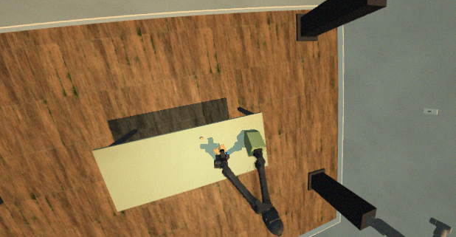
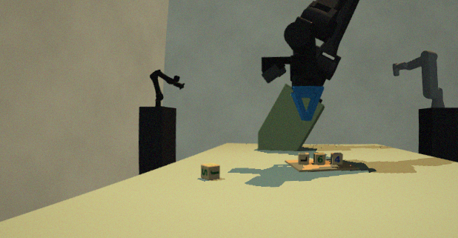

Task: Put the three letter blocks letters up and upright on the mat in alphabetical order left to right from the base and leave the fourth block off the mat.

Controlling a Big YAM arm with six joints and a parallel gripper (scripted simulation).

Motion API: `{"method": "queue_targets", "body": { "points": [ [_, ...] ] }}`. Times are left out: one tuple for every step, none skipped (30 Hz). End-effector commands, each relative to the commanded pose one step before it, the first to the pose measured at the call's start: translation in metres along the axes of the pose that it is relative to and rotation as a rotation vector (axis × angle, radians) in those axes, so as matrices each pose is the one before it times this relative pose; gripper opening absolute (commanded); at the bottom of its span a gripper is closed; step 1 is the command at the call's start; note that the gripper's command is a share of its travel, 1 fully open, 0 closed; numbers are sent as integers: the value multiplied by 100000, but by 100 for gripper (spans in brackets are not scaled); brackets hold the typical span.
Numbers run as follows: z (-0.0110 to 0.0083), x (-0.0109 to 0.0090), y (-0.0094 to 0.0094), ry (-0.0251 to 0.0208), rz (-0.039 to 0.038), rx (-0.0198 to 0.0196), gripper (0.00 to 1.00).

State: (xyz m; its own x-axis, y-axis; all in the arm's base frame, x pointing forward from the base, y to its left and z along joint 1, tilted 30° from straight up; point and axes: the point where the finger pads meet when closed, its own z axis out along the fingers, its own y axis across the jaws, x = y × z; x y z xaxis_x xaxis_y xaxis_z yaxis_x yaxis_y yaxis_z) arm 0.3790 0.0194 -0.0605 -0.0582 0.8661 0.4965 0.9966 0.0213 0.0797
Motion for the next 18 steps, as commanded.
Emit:
{"method": "queue_targets", "body": {
  "points": [
    [-3523, -742, 2545, -1845, -2153, -6674, 100],
    [-562, -15, 35, -79, -37, -37, 100],
    [-594, -16, 36, -83, -38, -38, 100],
    [-615, -11, 37, -58, -39, -46, 100],
    [-626, -10, 37, -49, -39, -48, 100],
    [-626, -10, 37, -53, -38, -46, 100],
    [-616, -10, 34, -53, -36, -43, 100],
    [-594, -10, 32, -53, -34, -40, 100],
    [-563, -10, 29, -52, -31, -36, 100],
    [-522, -9, 26, -51, -28, -31, 100],
    [-472, -9, 22, -49, -25, -26, 100],
    [-416, -8, 19, -46, -22, -21, 100],
    [-356, -7, 15, -41, -18, -17, 100],
    [-292, -6, 12, -35, -15, -13, 100],
    [0, 0, 0, 0, 0, 0, 100],
    [0, 0, 0, 0, 0, 0, 100],
    [1177, -377, -1248, 1475, 2352, 3851, 100],
    [-158, -3, -6, -17, 3, 14, 100]
  ]
}}
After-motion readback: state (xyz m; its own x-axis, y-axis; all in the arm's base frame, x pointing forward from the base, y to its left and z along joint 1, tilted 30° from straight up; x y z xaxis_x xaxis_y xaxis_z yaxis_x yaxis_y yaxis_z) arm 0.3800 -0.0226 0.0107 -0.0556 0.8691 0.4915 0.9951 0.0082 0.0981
